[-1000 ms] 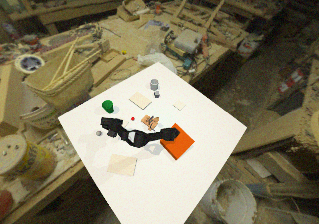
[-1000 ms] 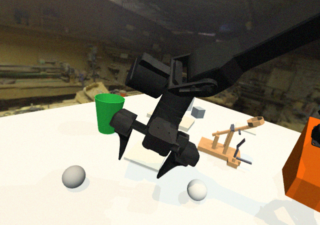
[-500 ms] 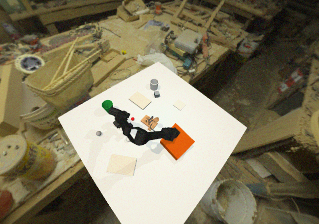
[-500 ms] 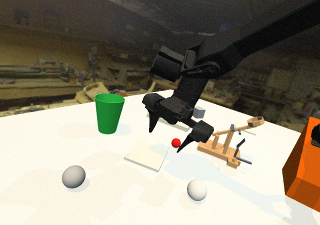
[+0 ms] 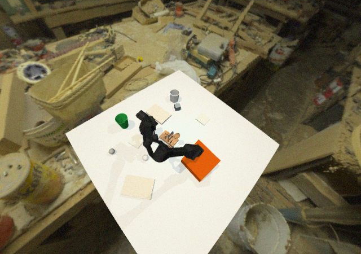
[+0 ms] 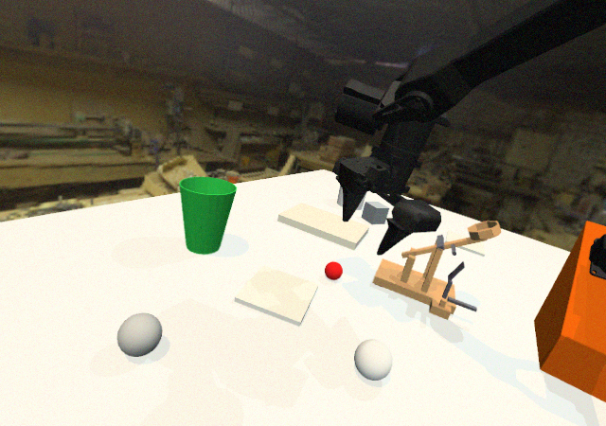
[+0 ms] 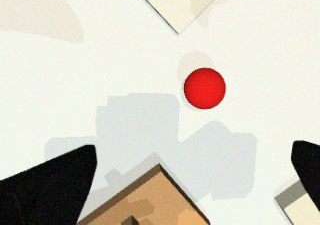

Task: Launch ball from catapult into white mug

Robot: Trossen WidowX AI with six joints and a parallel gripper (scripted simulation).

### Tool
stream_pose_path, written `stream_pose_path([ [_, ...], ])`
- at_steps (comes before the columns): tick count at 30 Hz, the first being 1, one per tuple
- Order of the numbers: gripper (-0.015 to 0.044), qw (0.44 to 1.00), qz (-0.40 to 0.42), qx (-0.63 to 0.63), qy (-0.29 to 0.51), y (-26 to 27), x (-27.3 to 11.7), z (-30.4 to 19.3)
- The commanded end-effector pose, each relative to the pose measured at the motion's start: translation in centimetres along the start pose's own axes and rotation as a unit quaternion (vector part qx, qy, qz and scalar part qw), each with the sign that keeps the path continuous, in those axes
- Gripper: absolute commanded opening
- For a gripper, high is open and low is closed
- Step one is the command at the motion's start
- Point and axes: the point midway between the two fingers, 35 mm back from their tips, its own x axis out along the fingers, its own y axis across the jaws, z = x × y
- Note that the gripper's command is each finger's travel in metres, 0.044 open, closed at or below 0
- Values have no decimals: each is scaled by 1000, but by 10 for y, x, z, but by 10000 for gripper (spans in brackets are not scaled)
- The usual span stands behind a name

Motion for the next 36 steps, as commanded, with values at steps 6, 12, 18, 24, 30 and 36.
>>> stream_pose_path([
  [6,440,989,10,145,32,5,-18,-53],
  [12,440,968,19,245,45,14,-30,-85],
  [18,440,937,32,344,52,27,-43,-112],
  [24,440,896,48,439,54,43,-54,-135],
  [30,440,884,52,461,54,48,-57,-140],
  [36,282,884,52,461,54,48,-57,-140],
])
